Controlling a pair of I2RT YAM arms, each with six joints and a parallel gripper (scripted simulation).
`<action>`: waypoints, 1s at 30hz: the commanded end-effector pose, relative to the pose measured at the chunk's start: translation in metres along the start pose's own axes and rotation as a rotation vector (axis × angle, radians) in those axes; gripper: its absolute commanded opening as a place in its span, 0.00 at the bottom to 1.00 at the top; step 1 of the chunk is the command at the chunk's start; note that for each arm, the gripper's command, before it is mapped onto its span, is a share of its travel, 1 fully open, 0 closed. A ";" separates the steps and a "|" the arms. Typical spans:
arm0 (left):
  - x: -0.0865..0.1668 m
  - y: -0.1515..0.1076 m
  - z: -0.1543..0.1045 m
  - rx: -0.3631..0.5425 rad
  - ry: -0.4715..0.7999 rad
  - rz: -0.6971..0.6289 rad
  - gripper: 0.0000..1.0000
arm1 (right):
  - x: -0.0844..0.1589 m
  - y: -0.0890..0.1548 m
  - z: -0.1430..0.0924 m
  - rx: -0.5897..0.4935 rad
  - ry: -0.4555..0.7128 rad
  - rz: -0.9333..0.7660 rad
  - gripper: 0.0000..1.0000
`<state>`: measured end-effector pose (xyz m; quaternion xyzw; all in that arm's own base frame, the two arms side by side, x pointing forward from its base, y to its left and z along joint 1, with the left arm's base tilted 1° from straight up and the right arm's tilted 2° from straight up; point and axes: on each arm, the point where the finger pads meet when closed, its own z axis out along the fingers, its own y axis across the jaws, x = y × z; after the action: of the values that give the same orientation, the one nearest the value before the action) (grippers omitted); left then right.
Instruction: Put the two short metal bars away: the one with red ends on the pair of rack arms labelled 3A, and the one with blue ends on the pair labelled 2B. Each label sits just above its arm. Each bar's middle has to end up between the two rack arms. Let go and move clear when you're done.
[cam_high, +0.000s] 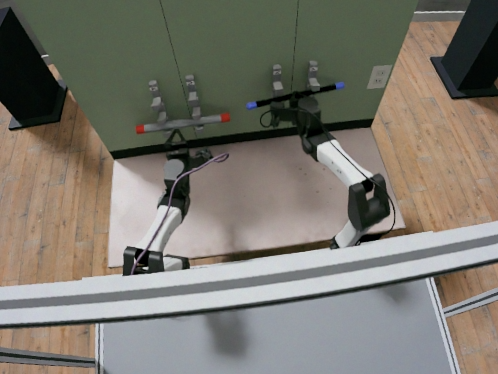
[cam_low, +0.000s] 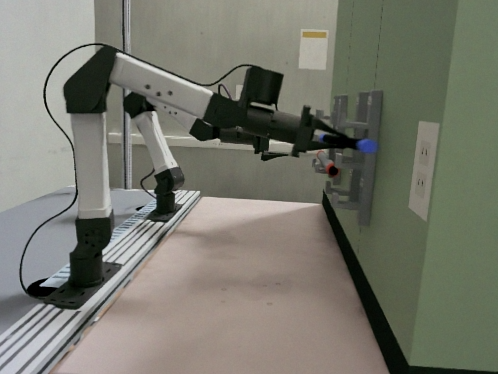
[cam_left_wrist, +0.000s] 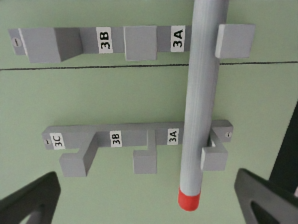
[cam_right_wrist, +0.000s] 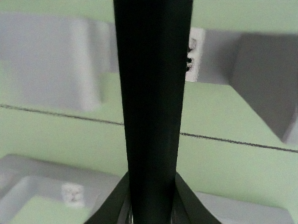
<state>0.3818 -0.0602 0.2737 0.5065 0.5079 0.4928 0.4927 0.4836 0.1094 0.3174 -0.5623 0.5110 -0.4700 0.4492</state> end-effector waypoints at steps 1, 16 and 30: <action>0.000 0.016 -0.002 -0.030 0.003 -0.012 1.00 | 0.002 -0.063 0.011 0.180 -0.005 0.059 0.00; 0.000 0.016 -0.002 -0.030 0.003 -0.012 1.00 | 0.002 -0.069 0.016 0.180 -0.005 0.059 0.00; 0.000 0.016 -0.002 -0.030 0.003 -0.012 1.00 | -0.001 -0.059 0.010 0.180 -0.005 0.059 0.00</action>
<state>0.3818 -0.0602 0.2737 0.5065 0.5079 0.4928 0.4927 0.5013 0.1088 0.3270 -0.5476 0.5155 -0.4754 0.4565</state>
